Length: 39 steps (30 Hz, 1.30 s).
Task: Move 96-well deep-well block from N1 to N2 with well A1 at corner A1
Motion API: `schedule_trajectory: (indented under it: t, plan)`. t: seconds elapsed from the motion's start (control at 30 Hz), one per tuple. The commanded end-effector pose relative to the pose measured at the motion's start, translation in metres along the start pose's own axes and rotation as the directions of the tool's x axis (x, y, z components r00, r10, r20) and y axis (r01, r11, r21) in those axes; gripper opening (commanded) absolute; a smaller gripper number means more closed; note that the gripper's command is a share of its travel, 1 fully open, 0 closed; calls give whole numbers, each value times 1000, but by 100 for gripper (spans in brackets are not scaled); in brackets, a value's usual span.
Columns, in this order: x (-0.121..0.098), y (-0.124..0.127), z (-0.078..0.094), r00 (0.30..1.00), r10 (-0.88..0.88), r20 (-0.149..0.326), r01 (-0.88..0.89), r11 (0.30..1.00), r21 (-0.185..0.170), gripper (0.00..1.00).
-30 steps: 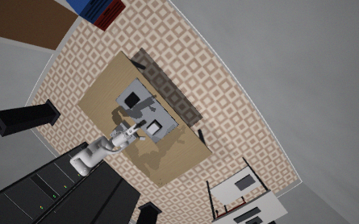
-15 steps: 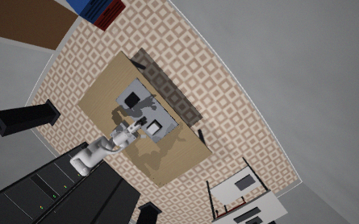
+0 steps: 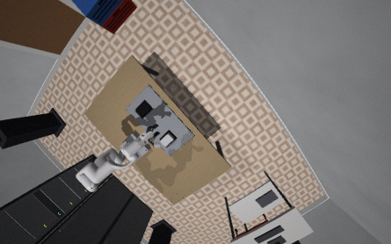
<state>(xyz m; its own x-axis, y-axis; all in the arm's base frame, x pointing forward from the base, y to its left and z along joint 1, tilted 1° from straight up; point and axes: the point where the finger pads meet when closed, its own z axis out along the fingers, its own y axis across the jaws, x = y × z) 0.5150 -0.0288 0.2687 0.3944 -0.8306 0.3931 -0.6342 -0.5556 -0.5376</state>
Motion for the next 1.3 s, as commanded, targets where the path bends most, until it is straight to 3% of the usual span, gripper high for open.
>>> schedule_trajectory:
  t: [0.0, 0.2, 0.27, 0.43, 0.6, 0.77, 0.83, 0.93, 1.1, 1.27]
  plan:
    - [-5, 3, 0, 994, -98, 52, 101, 993, -54, 100]
    - [-20, 14, -4, 957, -246, 154, 265, 957, -115, 100]
    - [-20, 14, -4, 957, -246, 154, 265, 957, -115, 100]
    - [-34, 26, -11, 900, -356, 252, 398, 907, -140, 100]
    - [-42, 33, -17, 820, -451, 353, 523, 840, -142, 100]
    - [-55, 45, -31, 718, -528, 454, 635, 763, -117, 100]
    - [-55, 45, -31, 718, -528, 454, 635, 763, -117, 100]
    - [-63, 52, -41, 647, -565, 512, 695, 713, -91, 100]
    - [-70, 59, -52, 515, -612, 601, 779, 626, -29, 100]
    - [-64, 81, -41, 367, -656, 660, 844, 533, 60, 100]
